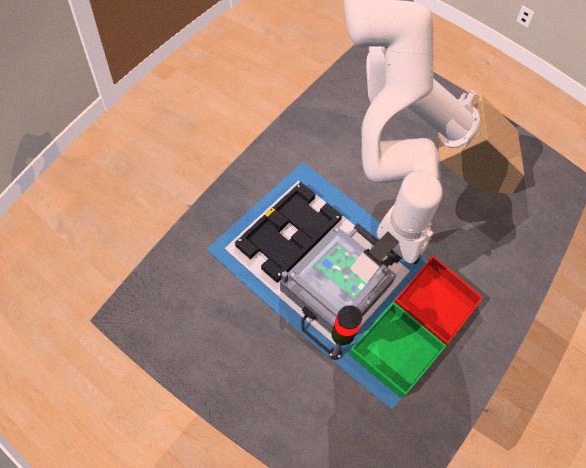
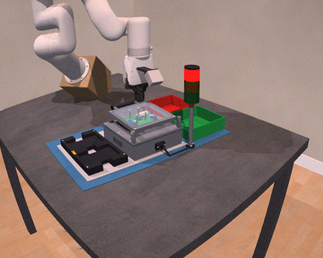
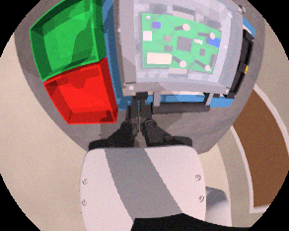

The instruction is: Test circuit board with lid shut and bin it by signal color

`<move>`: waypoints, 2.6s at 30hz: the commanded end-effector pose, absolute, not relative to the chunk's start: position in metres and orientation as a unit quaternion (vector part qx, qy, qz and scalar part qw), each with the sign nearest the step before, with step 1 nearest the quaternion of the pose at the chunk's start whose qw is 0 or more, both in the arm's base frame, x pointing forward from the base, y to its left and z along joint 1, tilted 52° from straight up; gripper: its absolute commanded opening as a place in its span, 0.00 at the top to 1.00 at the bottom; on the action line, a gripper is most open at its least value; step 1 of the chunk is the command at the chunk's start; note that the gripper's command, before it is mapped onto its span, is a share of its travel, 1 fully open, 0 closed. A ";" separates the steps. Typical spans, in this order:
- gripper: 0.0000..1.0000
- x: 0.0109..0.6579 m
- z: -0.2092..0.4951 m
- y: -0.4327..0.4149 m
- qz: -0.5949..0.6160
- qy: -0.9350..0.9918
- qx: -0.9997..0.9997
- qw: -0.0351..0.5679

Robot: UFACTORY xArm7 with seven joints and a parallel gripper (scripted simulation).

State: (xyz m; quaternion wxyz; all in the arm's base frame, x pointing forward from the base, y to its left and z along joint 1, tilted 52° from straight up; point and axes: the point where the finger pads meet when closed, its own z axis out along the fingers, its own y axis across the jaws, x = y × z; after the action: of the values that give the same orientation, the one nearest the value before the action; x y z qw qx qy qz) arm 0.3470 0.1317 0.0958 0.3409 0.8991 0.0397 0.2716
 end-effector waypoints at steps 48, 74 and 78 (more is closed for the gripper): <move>1.00 0.317 0.131 0.168 0.202 0.216 0.874 0.386; 1.00 0.317 0.131 0.168 0.038 0.535 0.724 0.434; 1.00 0.317 0.131 0.168 0.025 0.557 0.707 0.435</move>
State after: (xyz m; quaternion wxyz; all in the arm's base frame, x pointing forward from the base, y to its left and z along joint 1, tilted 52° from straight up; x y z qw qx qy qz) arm 0.3170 0.1664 0.1304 0.4359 0.7269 0.5291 0.0412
